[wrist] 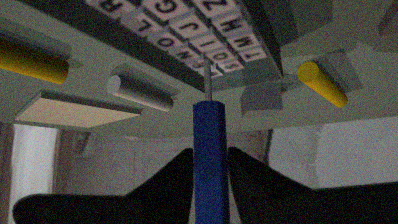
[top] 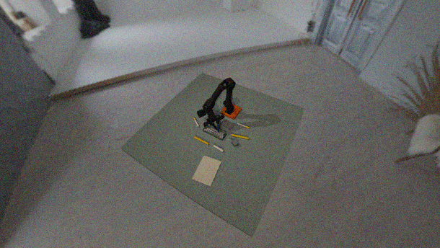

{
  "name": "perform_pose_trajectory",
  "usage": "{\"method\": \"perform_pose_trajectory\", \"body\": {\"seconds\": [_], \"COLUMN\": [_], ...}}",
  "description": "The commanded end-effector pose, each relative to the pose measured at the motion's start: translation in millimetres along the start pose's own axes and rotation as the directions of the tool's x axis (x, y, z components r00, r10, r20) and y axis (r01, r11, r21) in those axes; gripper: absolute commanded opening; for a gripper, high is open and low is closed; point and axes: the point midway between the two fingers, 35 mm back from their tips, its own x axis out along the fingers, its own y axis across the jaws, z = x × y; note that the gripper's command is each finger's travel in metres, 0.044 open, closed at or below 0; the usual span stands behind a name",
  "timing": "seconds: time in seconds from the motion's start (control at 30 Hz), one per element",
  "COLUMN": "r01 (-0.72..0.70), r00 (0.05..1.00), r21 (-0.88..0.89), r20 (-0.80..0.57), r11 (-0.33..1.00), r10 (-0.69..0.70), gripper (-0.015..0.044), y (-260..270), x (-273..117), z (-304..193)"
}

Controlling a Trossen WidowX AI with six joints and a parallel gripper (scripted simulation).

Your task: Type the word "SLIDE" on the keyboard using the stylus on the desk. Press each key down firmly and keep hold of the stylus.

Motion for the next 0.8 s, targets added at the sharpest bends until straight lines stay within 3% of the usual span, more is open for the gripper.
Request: {"method": "perform_pose_trajectory", "body": {"seconds": [0.0, 0.77], "r01": [-0.001, 0.0], "r00": [1.0, 1.0], "r21": [0.002, 0.002], "r20": [-0.002, -0.002], "r11": [1.0, 1.0], "r10": [0.001, 0.0], "gripper": [0.0081, 0.0081], "y": [-0.2, -0.3], "x": [1.2, 6.9], "z": [2.0, 11.9]}}
